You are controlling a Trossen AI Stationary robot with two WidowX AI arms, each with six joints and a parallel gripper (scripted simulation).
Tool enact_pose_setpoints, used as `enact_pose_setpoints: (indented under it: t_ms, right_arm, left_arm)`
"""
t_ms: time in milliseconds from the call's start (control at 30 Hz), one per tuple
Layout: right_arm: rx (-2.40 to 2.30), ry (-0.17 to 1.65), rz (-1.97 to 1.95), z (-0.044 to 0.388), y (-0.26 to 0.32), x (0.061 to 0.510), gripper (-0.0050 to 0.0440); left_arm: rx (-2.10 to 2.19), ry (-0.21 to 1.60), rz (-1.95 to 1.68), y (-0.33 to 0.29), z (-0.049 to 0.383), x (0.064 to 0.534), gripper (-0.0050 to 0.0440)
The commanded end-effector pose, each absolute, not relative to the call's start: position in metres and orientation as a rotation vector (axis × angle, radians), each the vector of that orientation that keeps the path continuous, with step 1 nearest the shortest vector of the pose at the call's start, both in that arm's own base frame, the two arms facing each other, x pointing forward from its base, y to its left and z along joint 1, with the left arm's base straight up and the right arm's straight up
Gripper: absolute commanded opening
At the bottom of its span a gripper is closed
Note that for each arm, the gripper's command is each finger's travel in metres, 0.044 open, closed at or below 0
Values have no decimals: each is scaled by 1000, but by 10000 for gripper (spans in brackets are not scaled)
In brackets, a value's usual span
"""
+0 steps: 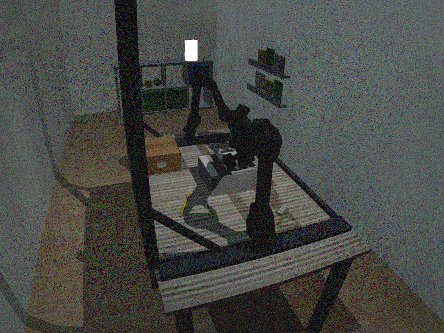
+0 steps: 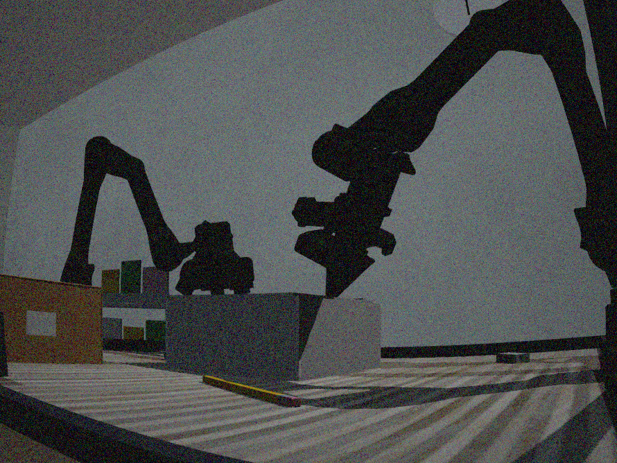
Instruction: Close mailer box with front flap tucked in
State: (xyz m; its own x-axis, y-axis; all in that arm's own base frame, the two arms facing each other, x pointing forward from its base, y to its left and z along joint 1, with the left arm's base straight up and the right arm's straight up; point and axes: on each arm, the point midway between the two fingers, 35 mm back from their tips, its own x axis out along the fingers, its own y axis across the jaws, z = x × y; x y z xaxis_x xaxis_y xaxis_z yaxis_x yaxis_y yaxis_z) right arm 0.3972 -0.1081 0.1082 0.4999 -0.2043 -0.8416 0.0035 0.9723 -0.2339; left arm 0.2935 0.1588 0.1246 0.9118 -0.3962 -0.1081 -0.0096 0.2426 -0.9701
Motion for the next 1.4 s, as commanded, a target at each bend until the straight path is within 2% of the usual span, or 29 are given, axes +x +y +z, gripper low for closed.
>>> enact_pose_setpoints:
  t_ms: [0,367,500,533,633,700,900,1167,1367]
  right_arm:
    - [-215,1031,-124,113,-107,401,-50]
    - [-219,995,-132,172,-107,400,-50]
    - [-218,1008,-129,171,-107,401,-50]
    - [-218,1008,-129,171,-107,401,24]
    - [-201,993,-125,172,-102,394,96]
    - [-201,993,-125,172,-102,394,96]
    - [-130,875,-117,194,-83,366,240]
    - [-3,654,-99,235,-48,318,240]
    - [26,602,-96,244,-40,306,240]
  left_arm:
    - [-1256,351,-296,159,137,296,300]
    - [-1256,351,-296,159,137,296,300]
    - [-1256,351,-296,159,137,296,300]
    - [-1256,351,-296,159,137,296,300]
    - [-1227,331,-291,164,146,297,300]
    - [-1227,331,-291,164,146,297,300]
    - [-1143,294,-265,171,174,311,300]
    - [-984,288,-177,168,217,355,300]
    - [-884,297,-132,155,243,376,300]
